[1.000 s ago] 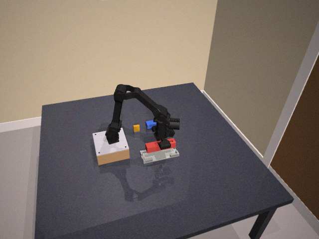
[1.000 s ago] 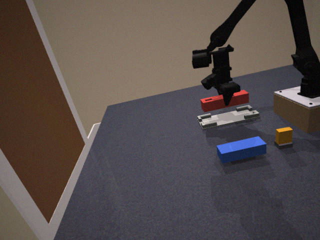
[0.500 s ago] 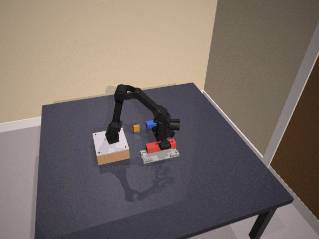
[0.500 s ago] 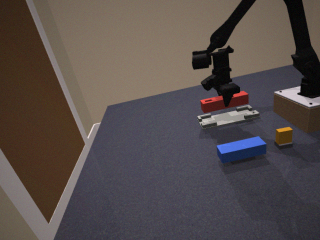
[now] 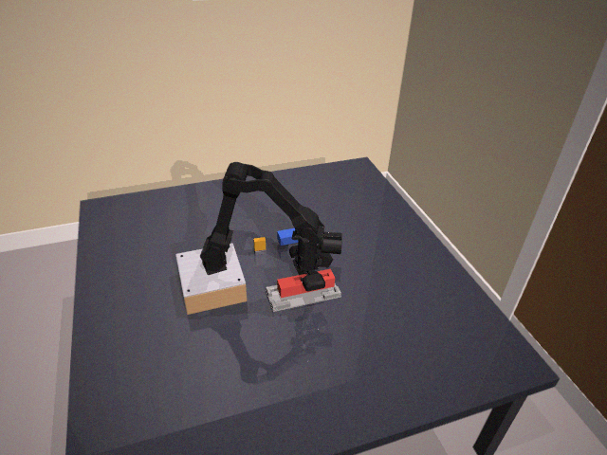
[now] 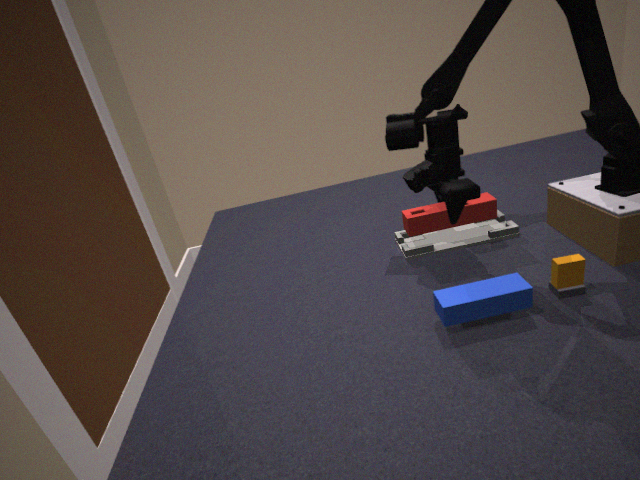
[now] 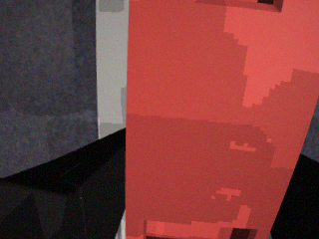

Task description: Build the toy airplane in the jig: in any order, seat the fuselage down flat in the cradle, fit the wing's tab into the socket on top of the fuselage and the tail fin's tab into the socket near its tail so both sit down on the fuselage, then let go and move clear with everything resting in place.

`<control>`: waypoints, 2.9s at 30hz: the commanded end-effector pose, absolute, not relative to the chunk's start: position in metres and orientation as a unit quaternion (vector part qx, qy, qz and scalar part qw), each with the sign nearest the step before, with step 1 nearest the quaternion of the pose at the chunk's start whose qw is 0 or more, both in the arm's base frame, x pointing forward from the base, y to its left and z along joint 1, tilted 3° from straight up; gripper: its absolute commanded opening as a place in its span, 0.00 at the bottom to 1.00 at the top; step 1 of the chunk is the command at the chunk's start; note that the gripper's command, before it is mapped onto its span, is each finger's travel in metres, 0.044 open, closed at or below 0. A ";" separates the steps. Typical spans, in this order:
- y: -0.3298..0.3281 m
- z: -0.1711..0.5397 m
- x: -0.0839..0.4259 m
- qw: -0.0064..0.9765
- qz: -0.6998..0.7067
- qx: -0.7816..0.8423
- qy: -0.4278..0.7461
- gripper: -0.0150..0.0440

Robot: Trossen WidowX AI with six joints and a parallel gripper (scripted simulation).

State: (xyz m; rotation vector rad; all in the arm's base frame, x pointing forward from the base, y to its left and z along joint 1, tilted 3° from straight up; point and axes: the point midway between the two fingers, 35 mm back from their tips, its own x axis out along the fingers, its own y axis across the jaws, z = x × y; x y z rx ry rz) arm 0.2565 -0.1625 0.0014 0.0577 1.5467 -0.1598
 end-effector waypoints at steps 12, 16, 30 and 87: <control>-0.163 -0.010 0.256 0.711 -0.072 0.026 0.699 0.54; -0.163 -0.010 0.256 0.711 -0.072 0.026 0.699 0.46; -0.163 -0.010 0.256 0.711 -0.072 0.026 0.699 0.73; 0.104 0.071 0.339 0.715 -0.058 0.032 0.696 1.00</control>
